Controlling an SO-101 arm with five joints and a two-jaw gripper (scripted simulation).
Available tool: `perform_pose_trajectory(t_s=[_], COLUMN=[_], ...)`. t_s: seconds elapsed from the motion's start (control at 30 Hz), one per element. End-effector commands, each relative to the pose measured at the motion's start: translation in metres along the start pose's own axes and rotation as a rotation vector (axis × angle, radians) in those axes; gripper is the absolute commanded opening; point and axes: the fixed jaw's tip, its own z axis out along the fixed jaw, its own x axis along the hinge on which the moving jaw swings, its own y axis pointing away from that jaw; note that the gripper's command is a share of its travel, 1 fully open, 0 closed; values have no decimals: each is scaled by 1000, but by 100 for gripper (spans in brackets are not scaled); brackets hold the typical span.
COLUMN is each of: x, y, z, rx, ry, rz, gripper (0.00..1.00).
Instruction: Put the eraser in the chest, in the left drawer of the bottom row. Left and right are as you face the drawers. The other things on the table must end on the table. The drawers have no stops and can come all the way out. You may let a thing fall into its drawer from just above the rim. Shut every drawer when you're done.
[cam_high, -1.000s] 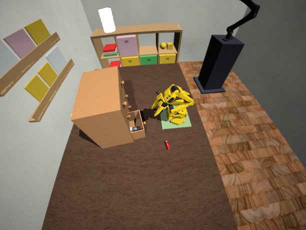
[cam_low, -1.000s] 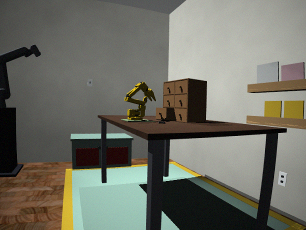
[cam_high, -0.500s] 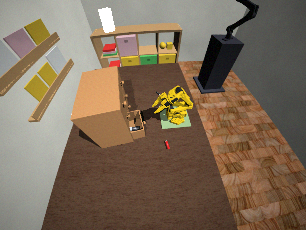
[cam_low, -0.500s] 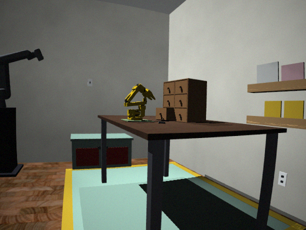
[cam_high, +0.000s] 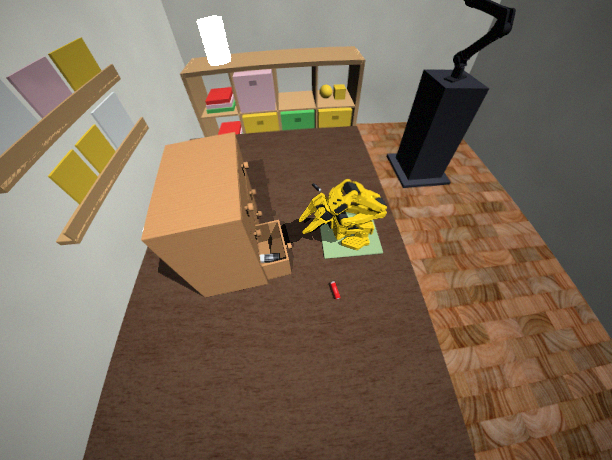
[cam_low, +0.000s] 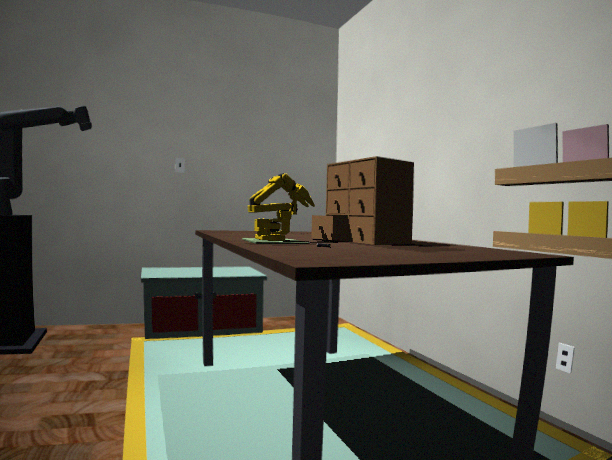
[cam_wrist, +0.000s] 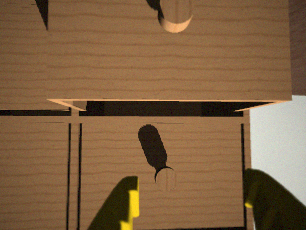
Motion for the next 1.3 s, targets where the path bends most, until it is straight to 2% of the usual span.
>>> perform_pose_trajectory(t_s=[0.0,0.07,0.1,1.27], x=[-14,-24,-34,-36], y=[-1,-1,-2,-2], z=[29,39,43,44], rx=[3,6,7,8], ry=[-67,-98,-139,-139], rz=[0,0,0,0], gripper=[21,21,21,21])
